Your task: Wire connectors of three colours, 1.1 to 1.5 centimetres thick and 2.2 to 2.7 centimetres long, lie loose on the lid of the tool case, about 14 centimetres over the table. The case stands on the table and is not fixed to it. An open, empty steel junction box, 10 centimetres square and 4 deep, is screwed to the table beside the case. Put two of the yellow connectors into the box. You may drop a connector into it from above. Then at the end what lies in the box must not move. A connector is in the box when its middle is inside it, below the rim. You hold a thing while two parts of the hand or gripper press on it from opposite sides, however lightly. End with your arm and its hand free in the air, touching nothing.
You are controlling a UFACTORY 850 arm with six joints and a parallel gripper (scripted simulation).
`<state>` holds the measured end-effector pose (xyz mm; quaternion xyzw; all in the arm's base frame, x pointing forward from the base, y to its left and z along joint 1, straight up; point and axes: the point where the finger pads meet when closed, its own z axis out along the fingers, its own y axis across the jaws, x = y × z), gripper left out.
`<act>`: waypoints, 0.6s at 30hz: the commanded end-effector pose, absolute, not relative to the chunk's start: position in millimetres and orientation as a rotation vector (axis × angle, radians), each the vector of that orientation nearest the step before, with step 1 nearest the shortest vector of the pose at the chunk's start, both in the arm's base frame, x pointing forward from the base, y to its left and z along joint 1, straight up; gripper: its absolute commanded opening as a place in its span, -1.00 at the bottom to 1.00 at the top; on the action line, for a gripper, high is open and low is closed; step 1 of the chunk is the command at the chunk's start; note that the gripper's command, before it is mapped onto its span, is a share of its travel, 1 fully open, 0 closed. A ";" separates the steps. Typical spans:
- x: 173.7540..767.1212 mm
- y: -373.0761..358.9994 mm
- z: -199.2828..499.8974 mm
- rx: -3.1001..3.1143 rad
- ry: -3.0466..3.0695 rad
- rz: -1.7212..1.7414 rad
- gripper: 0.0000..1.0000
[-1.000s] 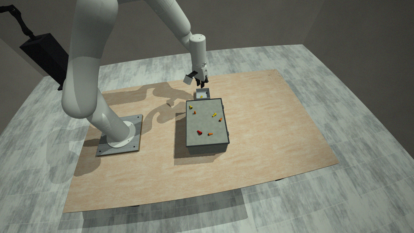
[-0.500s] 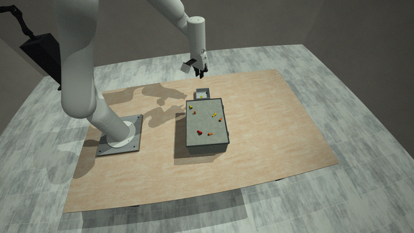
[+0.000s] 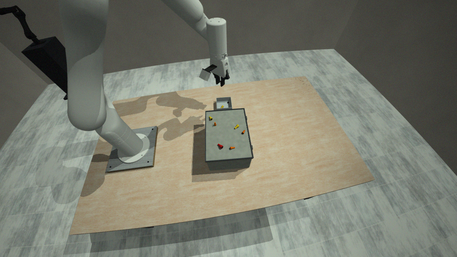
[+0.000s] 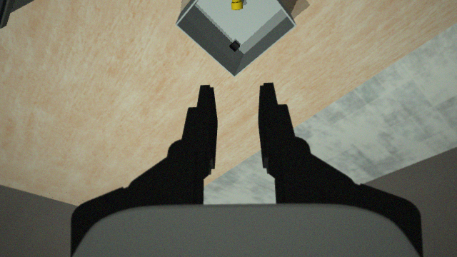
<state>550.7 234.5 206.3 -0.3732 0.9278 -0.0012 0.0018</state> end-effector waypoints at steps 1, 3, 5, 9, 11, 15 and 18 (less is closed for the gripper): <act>550.5 229.4 207.3 -1.212 2.892 -0.004 -0.42; 548.8 220.9 207.1 -1.279 2.863 -0.004 -0.42; 548.8 220.9 207.1 -1.279 2.863 -0.004 -0.42; 541.7 191.4 206.1 -1.510 2.749 -0.005 -0.42; 537.1 176.3 205.4 -1.627 2.681 -0.005 -0.42; 528.6 152.2 204.2 -1.812 2.560 -0.006 -0.42; 521.3 134.4 203.1 -1.947 2.459 -0.006 -0.42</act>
